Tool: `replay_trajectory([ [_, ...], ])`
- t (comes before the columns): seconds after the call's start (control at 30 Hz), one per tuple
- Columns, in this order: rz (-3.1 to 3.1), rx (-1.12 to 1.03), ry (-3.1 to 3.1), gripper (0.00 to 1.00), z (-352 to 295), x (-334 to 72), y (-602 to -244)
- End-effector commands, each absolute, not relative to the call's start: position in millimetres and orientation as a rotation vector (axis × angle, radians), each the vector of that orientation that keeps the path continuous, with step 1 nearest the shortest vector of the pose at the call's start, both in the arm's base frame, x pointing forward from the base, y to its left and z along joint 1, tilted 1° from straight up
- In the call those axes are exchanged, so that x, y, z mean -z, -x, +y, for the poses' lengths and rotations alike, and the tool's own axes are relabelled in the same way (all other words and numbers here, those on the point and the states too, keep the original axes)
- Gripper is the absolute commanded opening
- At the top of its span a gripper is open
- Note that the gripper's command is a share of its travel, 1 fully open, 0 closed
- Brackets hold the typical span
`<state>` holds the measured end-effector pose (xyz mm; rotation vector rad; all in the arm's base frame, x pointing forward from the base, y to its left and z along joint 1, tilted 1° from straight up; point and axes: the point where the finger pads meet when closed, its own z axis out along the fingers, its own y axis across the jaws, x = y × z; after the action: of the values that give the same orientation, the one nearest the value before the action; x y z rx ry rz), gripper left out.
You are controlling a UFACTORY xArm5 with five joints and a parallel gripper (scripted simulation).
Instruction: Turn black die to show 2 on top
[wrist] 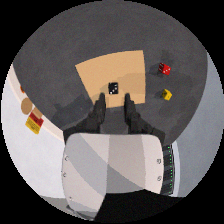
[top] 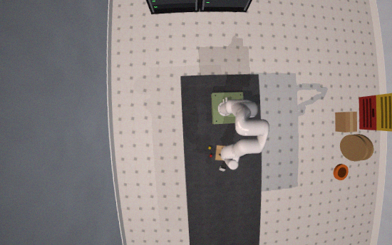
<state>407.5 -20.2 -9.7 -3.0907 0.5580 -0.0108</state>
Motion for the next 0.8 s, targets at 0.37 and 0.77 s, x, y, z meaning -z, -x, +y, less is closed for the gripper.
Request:
replay_trajectory([
  [0.37,0.558,0.015,3.090,0.36,-20.0,28.4,-409.1],
  [0.77,0.558,0.015,3.090,0.36,-19.9,35.3,-409.2],
])
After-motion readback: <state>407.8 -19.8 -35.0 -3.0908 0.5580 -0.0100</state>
